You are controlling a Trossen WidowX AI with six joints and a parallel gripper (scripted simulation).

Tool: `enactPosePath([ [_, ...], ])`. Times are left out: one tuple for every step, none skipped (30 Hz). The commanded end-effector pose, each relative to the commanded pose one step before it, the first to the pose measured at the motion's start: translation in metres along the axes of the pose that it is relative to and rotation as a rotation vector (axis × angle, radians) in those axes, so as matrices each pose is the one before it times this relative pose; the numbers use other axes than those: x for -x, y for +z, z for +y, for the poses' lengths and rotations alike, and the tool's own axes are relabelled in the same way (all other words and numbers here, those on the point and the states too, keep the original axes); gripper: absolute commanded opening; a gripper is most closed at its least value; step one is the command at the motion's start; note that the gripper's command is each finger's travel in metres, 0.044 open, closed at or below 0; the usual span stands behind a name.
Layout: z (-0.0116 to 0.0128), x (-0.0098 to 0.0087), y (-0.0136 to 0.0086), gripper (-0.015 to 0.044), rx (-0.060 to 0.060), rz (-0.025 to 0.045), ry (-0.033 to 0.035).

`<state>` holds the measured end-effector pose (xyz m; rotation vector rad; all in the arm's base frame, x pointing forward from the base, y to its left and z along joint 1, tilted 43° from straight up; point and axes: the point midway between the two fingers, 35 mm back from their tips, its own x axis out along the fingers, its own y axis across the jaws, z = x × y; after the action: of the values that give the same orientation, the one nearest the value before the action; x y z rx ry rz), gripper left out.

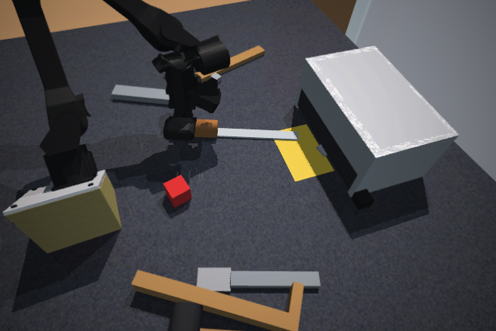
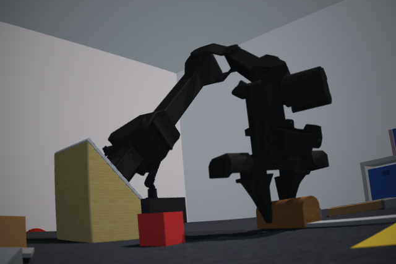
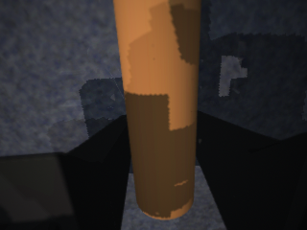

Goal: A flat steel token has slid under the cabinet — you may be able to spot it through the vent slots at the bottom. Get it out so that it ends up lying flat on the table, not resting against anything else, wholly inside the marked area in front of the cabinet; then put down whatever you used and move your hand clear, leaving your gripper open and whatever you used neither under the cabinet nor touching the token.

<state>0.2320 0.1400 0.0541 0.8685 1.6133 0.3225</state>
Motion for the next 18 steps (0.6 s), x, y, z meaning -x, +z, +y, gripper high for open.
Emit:
enactPosePath([
  [-0.00022,0.00112,-0.00498,0.0000,-0.0020,-0.00158,0.00105],
  [-0.00002,0.00006,-0.00085,0.0000,0.0000,0.00012,-0.00001],
  [0.00000,0.00000,-0.00002,0.0000,0.0013,0.00000,0.00000],
  [0.00000,0.00000,-0.00004,0.0000,0.0026,0.00001,0.00000],
  [0.00000,0.00000,-0.00003,0.0000,0.0039,0.00000,0.00000],
  [0.00000,0.00000,-0.00004,0.0000,0.0052,0.00001,0.00000],
  [0.00000,0.00000,-0.00005,0.0000,0.0064,0.00001,0.00000],
  [0.00000,0.00000,-0.00006,0.0000,0.0074,0.00001,0.00000],
  [0.00000,0.00000,-0.00006,0.0000,0.0079,0.00001,0.00000],
  [0.00000,0.00000,-0.00006,0.0000,0.0080,0.00001,0.00000],
  [0.00001,0.00000,-0.00006,0.0000,0.0081,0.00001,0.00000],
  [0.00001,0.00000,-0.00006,0.0000,0.0081,0.00001,0.00000],
  [0.00001,0.00000,-0.00006,0.0000,0.0080,0.00001,0.00000],
  [0.00001,0.00000,-0.00006,0.0000,0.0080,0.00001,0.00000],
  [0.00001,0.00000,-0.00005,0.0000,0.0080,0.00001,0.00000],
  [0.00001,0.00000,-0.00005,0.0000,0.0080,0.00001,0.00000],
  [0.00002,0.00000,-0.00005,0.0000,0.0080,0.00001,0.00000],
  [0.00002,0.00000,-0.00005,0.0000,0.0080,0.00001,0.00000],
])
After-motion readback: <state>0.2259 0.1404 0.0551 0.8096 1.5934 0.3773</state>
